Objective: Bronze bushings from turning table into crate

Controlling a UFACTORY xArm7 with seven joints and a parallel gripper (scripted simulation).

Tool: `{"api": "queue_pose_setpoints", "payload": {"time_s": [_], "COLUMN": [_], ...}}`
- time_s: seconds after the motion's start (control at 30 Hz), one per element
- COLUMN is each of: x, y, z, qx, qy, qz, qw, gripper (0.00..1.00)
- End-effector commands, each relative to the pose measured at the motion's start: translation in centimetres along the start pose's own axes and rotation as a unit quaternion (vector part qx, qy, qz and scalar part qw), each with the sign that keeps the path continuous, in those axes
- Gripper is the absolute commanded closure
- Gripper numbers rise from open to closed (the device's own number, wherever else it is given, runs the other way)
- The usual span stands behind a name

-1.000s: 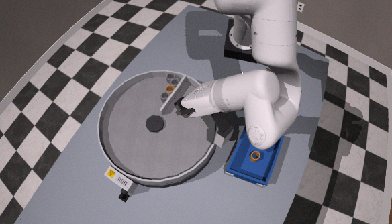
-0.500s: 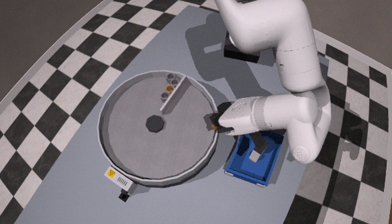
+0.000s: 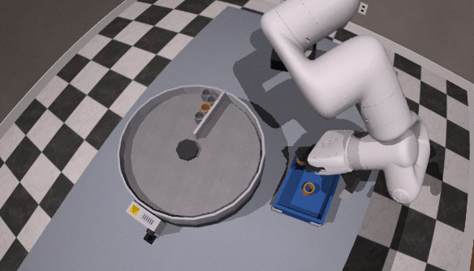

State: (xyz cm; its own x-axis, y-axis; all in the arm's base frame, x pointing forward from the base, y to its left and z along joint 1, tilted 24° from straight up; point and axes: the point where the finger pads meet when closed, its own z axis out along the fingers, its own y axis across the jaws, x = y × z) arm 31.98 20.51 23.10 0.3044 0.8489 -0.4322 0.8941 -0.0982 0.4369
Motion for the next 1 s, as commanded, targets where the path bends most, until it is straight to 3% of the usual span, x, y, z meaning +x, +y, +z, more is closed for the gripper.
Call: {"api": "queue_pose_setpoints", "payload": {"time_s": [0.0,0.97], "x": [3.2,4.2], "y": [-2.7,-3.7], "z": [-1.2,-1.7], "qx": [0.024,0.032], "qy": [0.003,0.004], "qz": [-0.017,-0.023], "qw": [1.000,0.999], "gripper": [1.00,1.00]}}
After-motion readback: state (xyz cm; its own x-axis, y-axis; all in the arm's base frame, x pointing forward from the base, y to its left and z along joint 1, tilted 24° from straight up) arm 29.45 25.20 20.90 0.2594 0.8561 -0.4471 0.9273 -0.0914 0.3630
